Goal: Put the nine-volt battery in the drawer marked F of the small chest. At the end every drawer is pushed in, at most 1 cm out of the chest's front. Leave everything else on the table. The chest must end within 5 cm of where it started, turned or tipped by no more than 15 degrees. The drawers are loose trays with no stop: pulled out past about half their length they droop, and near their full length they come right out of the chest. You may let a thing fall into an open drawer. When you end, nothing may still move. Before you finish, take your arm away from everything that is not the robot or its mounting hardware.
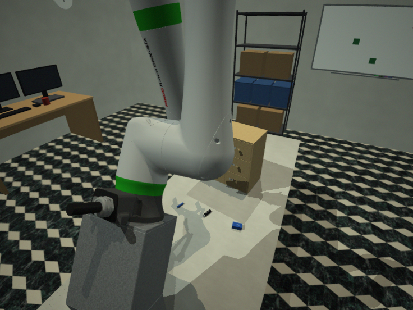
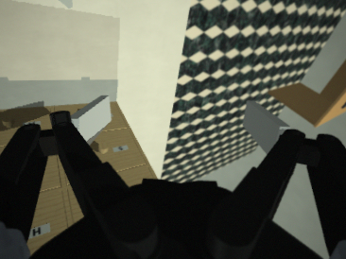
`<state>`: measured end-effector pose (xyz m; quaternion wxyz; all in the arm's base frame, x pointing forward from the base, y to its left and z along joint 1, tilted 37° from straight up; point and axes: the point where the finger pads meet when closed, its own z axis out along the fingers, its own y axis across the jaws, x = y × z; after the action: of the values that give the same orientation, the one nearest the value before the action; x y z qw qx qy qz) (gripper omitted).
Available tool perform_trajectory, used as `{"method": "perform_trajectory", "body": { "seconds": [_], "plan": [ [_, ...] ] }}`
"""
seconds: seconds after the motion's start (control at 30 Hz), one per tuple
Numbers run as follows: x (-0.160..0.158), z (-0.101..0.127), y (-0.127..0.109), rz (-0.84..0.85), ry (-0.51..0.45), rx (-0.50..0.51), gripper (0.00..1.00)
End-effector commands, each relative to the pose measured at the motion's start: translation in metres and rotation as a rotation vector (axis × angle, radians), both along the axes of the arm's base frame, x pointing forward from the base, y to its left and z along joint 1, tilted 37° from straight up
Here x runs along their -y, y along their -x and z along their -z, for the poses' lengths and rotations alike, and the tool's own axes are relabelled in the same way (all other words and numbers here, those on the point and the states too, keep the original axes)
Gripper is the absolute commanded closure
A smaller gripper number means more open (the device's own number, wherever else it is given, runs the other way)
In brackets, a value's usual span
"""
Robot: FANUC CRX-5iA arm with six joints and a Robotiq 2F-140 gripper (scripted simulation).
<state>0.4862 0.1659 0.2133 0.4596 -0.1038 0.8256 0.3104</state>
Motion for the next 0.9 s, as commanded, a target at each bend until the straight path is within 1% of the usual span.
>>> {"method": "perform_trajectory", "body": {
  "seconds": [0.0, 0.03, 0.07, 0.13, 0.17, 0.2, 0.23, 0.27, 0.3, 0.33, 0.37, 0.4, 0.47, 0.5, 0.63, 0.7, 0.73, 0.87],
  "plan": [
    [0.029, -0.019, -0.04, 0.199, -0.006, 0.196, 0.0],
    [0.029, -0.019, -0.04, 0.211, -0.006, 0.207, 0.0],
    [0.043, -0.023, -0.049, 0.23, 0.006, 0.211, 0.0],
    [0.043, -0.023, -0.049, 0.23, 0.006, 0.211, 0.0],
    [0.057, -0.027, -0.057, 0.276, 0.02, 0.235, 0.0],
    [0.057, -0.027, -0.057, 0.289, 0.022, 0.245, 0.0],
    [0.07, -0.03, -0.064, 0.307, 0.033, 0.247, 0.0],
    [0.07, -0.03, -0.064, 0.319, 0.035, 0.256, 0.0],
    [0.083, -0.033, -0.069, 0.337, 0.046, 0.258, 0.0],
    [0.083, -0.033, -0.069, 0.35, 0.048, 0.267, 0.0],
    [0.095, -0.035, -0.074, 0.368, 0.059, 0.269, 0.0],
    [0.095, -0.035, -0.074, 0.382, 0.061, 0.279, 0.0],
    [0.116, -0.037, -0.081, 0.416, 0.081, 0.283, 0.0],
    [0.116, -0.037, -0.081, 0.429, 0.084, 0.292, 0.0],
    [0.143, -0.04, -0.088, 0.492, 0.114, 0.307, 0.0],
    [0.143, -0.04, -0.088, 0.492, 0.114, 0.307, 0.0],
    [0.147, -0.04, -0.089, 0.534, 0.126, 0.327, 0.0],
    [0.152, -0.04, -0.09, 0.579, 0.14, 0.347, 0.0]
  ]
}}
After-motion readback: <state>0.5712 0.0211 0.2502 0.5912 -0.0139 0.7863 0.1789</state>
